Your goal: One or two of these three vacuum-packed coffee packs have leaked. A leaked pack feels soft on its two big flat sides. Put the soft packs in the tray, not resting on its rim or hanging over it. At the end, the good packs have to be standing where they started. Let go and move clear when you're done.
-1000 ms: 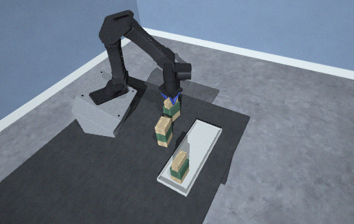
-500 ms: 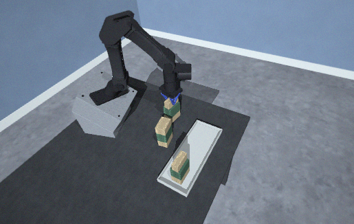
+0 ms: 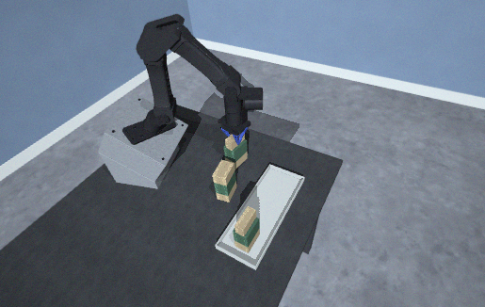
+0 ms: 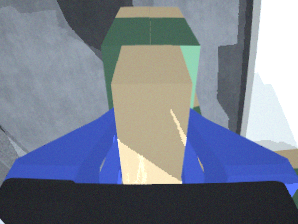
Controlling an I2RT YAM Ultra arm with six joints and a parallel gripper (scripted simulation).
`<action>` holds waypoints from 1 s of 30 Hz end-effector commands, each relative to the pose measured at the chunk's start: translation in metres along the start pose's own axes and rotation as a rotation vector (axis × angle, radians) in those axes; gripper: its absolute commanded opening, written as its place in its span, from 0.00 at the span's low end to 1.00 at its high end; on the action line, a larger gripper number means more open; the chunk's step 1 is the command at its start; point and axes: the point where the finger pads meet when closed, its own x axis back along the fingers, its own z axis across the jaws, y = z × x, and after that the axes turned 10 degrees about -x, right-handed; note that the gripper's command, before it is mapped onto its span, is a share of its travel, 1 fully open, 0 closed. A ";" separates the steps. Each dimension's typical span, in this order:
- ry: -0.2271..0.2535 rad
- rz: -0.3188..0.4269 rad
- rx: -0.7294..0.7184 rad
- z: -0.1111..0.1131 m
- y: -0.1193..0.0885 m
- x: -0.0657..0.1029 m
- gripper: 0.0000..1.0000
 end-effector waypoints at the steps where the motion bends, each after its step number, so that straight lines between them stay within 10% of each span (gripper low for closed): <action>1: -0.012 -0.020 0.000 -0.015 0.011 0.008 0.26; 30: -0.015 -0.023 0.000 -0.143 0.054 0.011 0.26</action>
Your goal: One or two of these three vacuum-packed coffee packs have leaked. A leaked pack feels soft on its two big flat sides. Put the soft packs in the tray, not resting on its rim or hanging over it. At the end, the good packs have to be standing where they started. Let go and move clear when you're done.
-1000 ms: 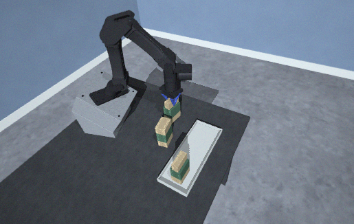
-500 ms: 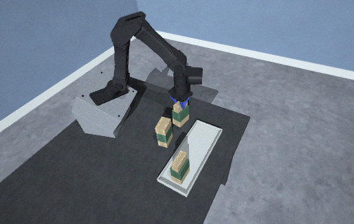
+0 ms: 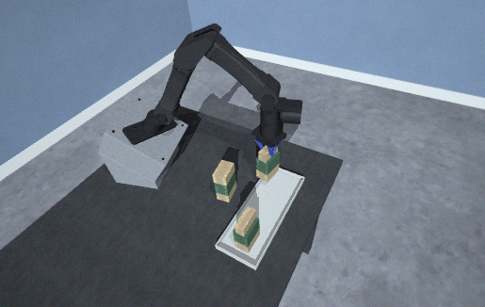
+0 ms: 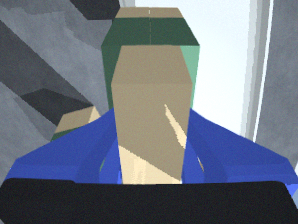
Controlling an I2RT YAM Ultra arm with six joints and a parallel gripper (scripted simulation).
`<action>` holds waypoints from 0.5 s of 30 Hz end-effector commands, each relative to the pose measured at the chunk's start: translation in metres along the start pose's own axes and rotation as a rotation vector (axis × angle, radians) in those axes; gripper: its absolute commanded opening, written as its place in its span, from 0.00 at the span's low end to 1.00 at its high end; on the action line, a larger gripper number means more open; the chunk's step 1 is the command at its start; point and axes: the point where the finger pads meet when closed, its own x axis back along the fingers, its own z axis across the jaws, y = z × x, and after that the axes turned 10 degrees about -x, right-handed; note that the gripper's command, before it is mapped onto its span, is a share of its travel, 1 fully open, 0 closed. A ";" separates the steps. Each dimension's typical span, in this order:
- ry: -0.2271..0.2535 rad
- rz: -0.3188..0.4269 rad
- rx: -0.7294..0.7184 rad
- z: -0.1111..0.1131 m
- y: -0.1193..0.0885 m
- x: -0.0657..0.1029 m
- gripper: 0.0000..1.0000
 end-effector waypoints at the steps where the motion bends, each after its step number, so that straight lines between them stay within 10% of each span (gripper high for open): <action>1: 0.003 -0.015 0.014 -0.020 0.009 0.012 0.26; 15: 0.002 -0.015 0.014 -0.056 0.022 0.012 0.26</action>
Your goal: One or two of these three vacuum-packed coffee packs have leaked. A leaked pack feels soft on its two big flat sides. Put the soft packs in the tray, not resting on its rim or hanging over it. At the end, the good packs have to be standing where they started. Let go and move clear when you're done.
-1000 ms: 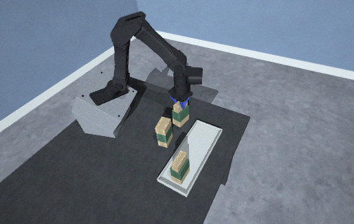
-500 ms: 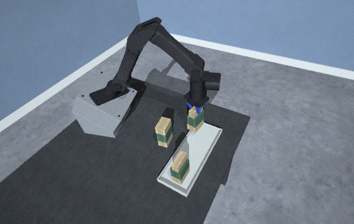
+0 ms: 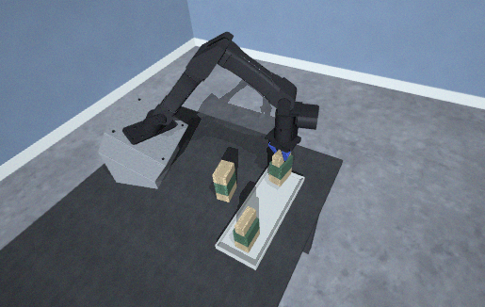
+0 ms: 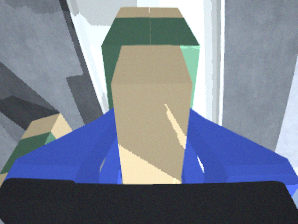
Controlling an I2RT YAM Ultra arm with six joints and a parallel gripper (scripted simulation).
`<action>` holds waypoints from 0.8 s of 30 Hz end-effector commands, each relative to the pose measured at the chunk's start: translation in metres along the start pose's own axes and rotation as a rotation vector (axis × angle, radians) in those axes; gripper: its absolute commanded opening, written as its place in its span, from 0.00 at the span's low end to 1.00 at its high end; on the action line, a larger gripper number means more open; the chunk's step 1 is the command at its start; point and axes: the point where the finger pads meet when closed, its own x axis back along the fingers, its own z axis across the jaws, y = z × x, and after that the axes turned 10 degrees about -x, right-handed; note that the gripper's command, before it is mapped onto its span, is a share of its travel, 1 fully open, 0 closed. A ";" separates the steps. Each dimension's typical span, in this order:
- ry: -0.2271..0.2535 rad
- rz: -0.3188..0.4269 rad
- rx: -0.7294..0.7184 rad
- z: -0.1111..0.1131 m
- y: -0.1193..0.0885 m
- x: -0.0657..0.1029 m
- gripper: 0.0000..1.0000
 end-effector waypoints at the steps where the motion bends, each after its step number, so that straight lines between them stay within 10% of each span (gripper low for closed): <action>1: -0.001 -0.009 0.004 -0.010 0.003 0.013 0.26; 24: -0.015 -0.023 0.009 -0.015 0.008 0.021 0.26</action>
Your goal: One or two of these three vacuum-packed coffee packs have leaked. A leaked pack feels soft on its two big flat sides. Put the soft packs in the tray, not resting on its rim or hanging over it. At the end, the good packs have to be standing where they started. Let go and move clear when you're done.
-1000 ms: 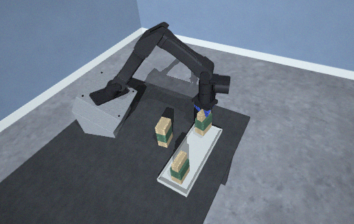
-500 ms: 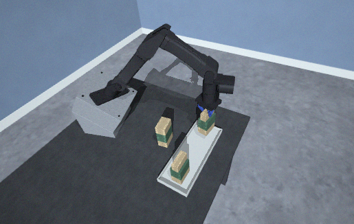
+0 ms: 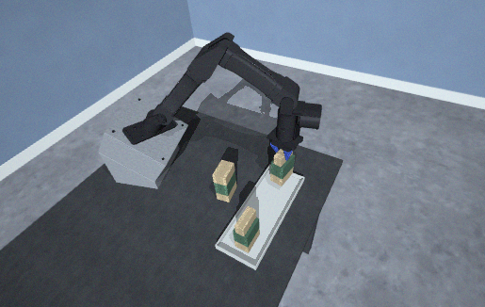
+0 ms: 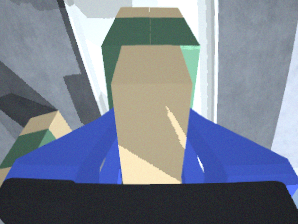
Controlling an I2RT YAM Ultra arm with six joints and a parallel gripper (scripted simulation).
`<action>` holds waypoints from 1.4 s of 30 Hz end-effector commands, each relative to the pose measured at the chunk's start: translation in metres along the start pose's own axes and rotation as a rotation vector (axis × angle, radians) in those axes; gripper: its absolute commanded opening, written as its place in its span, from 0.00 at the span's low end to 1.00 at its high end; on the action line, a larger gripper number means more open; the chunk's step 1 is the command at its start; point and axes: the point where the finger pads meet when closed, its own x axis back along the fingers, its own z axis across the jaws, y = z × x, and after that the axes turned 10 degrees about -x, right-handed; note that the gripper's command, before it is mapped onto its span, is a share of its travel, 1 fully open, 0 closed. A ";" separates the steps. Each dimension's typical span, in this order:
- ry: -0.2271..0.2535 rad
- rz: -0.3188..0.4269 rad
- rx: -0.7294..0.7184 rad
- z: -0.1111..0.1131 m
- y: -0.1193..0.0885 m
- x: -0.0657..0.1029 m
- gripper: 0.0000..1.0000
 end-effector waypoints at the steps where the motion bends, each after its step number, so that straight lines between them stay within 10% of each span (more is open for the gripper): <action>1: -0.023 -0.025 0.005 -0.009 0.006 0.016 0.26; 42: -0.058 -0.049 0.005 -0.016 0.011 0.018 0.26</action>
